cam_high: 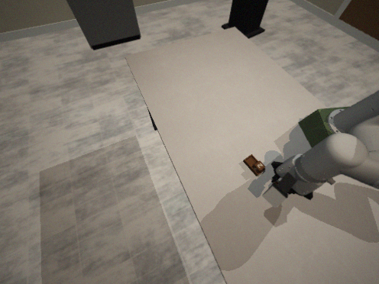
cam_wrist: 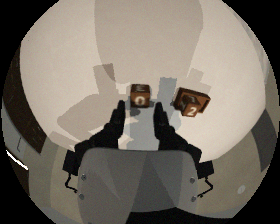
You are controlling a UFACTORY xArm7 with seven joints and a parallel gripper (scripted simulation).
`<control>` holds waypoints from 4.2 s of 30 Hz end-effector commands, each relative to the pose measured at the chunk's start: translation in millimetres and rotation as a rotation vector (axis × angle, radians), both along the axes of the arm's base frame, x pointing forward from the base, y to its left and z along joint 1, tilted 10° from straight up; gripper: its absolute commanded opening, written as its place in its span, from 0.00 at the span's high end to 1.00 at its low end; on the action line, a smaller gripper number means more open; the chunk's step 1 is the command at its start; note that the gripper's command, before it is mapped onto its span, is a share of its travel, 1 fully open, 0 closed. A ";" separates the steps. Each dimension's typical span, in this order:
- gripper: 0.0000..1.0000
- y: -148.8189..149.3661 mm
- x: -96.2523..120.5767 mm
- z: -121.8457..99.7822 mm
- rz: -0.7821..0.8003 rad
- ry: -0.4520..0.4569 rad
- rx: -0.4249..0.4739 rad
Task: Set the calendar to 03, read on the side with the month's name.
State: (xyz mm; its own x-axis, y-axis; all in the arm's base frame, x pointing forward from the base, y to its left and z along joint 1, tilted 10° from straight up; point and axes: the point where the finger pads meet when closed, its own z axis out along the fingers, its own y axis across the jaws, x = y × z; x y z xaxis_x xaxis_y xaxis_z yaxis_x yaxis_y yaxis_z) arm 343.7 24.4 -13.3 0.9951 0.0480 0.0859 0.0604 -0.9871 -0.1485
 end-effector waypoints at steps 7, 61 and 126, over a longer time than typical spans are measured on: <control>0.53 1.0 2.0 -7.4 -0.001 -0.008 0.005; 0.53 1.0 3.1 -8.0 -0.001 -0.008 0.005; 0.53 4.9 5.3 -32.1 -0.001 -0.008 0.005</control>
State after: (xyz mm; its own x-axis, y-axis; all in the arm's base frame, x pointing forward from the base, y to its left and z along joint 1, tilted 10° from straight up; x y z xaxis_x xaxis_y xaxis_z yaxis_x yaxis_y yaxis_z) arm 347.3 28.9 -42.0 0.9948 0.0481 0.0894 0.0613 -0.9865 -0.1521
